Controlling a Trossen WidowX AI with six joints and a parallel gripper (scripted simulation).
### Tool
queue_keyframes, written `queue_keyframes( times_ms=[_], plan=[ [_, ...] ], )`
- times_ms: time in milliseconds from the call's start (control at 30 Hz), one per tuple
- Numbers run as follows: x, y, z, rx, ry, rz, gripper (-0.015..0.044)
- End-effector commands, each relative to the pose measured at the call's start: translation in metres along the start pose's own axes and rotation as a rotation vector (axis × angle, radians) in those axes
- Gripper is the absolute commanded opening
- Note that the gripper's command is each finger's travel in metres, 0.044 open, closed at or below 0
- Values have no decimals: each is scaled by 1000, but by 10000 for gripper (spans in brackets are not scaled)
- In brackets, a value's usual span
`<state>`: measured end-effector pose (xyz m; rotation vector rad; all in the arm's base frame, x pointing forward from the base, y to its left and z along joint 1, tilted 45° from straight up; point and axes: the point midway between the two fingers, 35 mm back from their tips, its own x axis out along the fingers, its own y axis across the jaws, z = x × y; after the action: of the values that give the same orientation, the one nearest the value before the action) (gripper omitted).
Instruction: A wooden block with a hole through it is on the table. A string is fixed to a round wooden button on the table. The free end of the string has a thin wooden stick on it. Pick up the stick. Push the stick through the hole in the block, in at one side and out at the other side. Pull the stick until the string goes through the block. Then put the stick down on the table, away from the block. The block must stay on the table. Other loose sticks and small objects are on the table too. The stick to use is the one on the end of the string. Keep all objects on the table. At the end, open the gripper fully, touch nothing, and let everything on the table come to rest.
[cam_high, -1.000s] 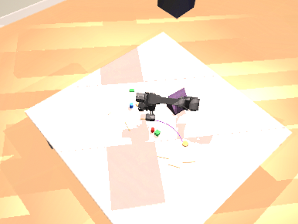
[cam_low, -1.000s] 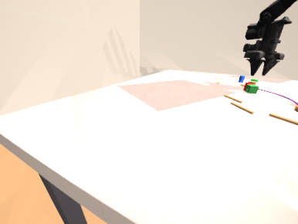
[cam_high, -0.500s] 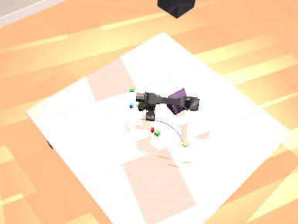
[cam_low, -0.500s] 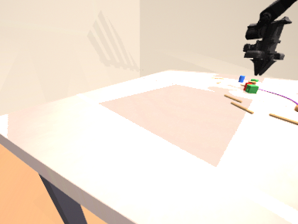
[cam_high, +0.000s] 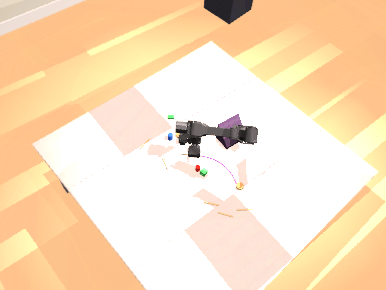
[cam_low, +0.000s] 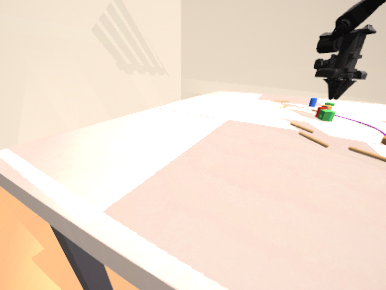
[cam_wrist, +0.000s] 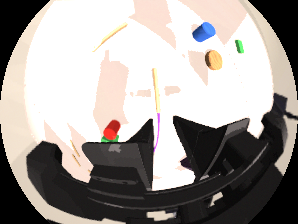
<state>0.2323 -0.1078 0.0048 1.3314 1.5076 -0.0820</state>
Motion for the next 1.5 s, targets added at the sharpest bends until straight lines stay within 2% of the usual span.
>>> queue_keyframes(
  times_ms=[0, 867, 1167, 1333, 1467],
  plan=[
    [9, 0, 0, 8, 4, 1, 121],
    [51, 0, -2, 7, 6, 4, 121],
    [54, 0, -3, 7, 6, 4, 121],
    [52, 0, -2, 0, 5, -1, 0],
    [52, 0, -2, 0, 5, -1, 0]
  ],
)
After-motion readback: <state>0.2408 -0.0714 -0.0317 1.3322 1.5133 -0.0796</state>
